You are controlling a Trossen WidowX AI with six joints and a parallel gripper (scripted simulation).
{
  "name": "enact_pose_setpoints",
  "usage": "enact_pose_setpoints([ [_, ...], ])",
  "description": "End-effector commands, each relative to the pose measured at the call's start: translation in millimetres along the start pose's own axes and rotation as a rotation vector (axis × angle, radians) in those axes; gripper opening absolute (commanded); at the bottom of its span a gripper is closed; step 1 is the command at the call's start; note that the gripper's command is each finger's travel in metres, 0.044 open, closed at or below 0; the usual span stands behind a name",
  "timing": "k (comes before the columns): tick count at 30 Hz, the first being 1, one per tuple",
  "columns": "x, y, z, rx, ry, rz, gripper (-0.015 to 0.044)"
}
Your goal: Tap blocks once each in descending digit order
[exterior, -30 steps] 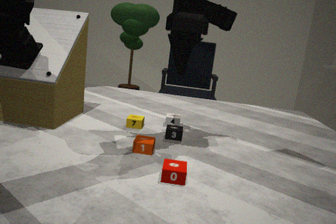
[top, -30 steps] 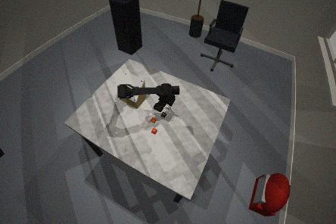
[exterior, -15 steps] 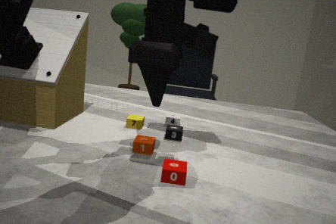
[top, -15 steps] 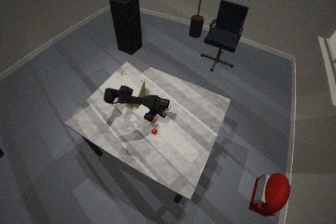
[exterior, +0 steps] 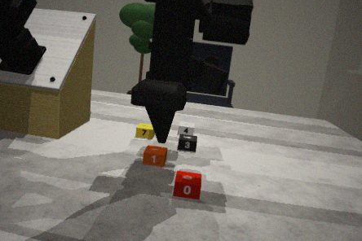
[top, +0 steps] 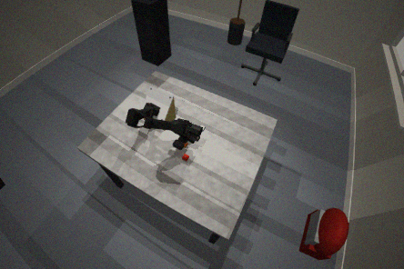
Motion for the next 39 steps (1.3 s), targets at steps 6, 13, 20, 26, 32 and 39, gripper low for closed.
enact_pose_setpoints([
  [6, -15, 1, 2, 0.012, 0.009, 0.007, 0.002],
  [13, -19, 1, 2, 0.012, 0.009, 0.008, 0.002],
  [20, 11, 1, 2, 0.012, 0.008, 0.006, 0.002],
  [26, 51, 3, -2, 0.013, 0.007, -0.001, 0.002],
  [32, 92, 2, 1, 0.013, 0.009, 0.003, 0.002],
  [39, 93, -60, -38, 0.011, 0.006, 0.001, 0.002],
])
Point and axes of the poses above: the point midway between the two fingers, 35 mm back from their tips, its own x axis back along the fingers, its own y axis across the jaws, z = x × y, the point moved 5 cm from there along x, back along the fingers, and after that the axes turned 3 degrees about x, right-handed, at the moved point
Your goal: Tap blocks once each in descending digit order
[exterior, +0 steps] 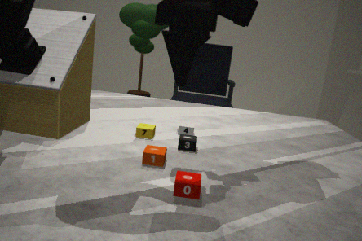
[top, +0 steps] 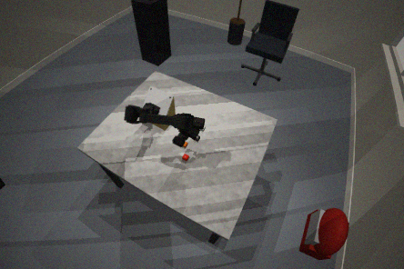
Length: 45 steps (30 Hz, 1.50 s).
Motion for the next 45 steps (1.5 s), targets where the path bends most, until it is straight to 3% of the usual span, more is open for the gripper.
enact_pose_setpoints([
  [1, 0, -46, -20, -0.02, -0.003, 0.013, 0.002],
  [6, -2, -57, -24, -0.021, -0.003, 0.015, 0.002],
  [11, -70, -58, -25, -0.021, -0.003, 0.017, 0.002],
  [13, -80, -59, -24, -0.021, -0.003, 0.019, 0.002],
  [37, -110, -60, -23, -0.021, -0.003, 0.021, 0.002],
  [41, -110, -60, -23, -0.021, -0.003, 0.021, 0.002],
  [45, -83, -59, -24, -0.022, -0.003, 0.019, 0.002],
])
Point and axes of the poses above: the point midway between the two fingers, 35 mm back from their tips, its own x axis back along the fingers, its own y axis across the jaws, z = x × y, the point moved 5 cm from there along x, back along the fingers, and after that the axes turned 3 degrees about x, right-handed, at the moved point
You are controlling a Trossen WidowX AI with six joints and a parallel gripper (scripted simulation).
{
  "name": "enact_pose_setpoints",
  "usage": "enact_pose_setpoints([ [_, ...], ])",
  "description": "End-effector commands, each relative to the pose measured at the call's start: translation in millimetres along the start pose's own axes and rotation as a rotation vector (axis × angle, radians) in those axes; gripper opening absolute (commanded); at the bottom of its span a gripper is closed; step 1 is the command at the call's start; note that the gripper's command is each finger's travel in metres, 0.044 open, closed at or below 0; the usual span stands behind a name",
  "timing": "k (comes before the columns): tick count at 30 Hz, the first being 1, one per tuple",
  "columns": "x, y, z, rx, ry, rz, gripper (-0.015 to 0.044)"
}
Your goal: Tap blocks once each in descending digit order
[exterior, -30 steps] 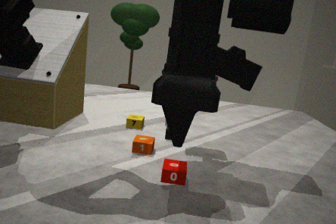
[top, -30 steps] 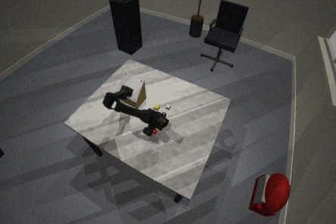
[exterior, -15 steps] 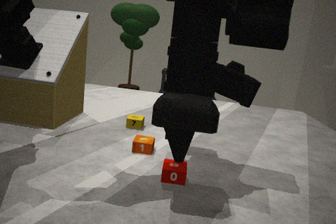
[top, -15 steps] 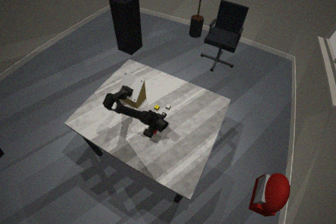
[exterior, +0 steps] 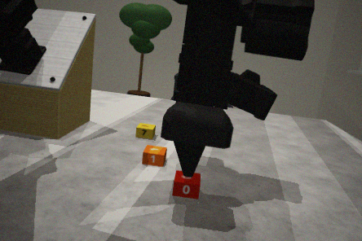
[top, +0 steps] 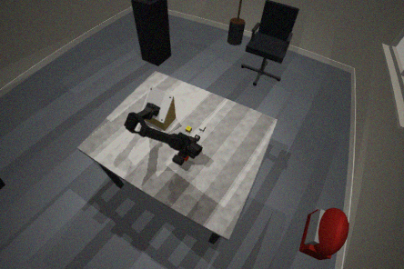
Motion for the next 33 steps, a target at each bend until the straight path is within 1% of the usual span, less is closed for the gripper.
enact_pose_setpoints([
  [1, 20, 0, -2, -0.004, -0.016, 0.003, 0.002],
  [4, 20, 0, -2, -0.004, -0.016, 0.003, 0.002],
  [6, 23, 12, -7, -0.002, -0.023, -0.01, 0.0072],
  [10, 46, 87, -28, 0.008, -0.047, -0.072, 0.0177],
  [13, 62, 142, -31, 0.015, -0.048, -0.099, 0.0256],
  [18, 89, 241, -11, 0.021, -0.031, -0.107, 0.0387],
  [19, 93, 259, -3, 0.02, -0.027, -0.102, 0.04],
  [23, 103, 328, 37, 0.009, -0.016, -0.056, 0.04],
  [25, 105, 351, 56, 0.0, -0.016, -0.029, 0.04],
  [33, 105, 356, 61, -0.002, -0.016, -0.022, 0.04],
])
Point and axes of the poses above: the point midway between the two fingers, 35 mm back from their tips, its own x axis back along the fingers, its own y axis across the jaws, z = x × y, the point moved 5 cm from there along x, back along the fingers, and after that the axes turned 3 degrees about x, right-handed, at the moved point
